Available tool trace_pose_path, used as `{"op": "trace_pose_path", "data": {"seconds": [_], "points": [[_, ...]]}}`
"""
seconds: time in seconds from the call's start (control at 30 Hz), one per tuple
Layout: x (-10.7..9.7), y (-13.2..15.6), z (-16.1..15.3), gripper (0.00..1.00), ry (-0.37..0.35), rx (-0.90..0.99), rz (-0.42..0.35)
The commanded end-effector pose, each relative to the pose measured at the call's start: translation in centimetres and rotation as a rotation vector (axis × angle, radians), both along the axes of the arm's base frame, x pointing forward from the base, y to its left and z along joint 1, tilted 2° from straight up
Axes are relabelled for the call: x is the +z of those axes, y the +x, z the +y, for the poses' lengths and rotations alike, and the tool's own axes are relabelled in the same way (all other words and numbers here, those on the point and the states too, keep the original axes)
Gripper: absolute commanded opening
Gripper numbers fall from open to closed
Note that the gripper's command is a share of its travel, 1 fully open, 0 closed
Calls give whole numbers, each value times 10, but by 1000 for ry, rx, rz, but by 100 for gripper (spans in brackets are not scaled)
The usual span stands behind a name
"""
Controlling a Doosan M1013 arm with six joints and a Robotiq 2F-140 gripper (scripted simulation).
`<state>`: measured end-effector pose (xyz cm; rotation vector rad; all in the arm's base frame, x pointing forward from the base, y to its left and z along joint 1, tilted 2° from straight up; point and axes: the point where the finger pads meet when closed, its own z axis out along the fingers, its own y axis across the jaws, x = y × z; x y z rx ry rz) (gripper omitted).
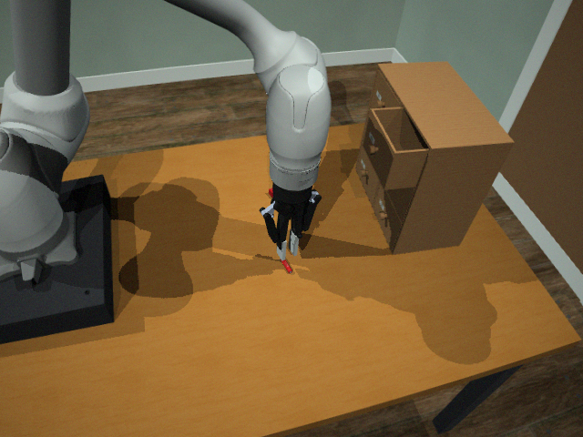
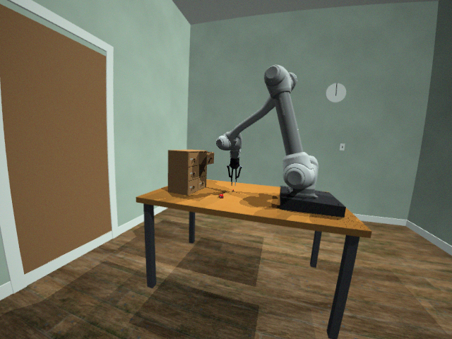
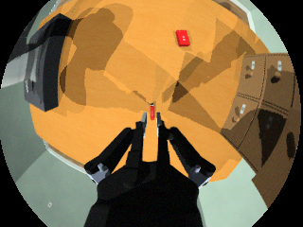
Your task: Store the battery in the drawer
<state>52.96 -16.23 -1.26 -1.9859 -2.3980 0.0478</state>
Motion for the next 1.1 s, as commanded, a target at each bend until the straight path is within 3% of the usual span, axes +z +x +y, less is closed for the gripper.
{"op": "trace_pose_path", "data": {"seconds": [0.0,0.43,1.07], "points": [[-7,0,0,15,0,0,0],[-28,-1,-1,15,0,0,0],[-30,-1,-1,15,0,0,0]]}}
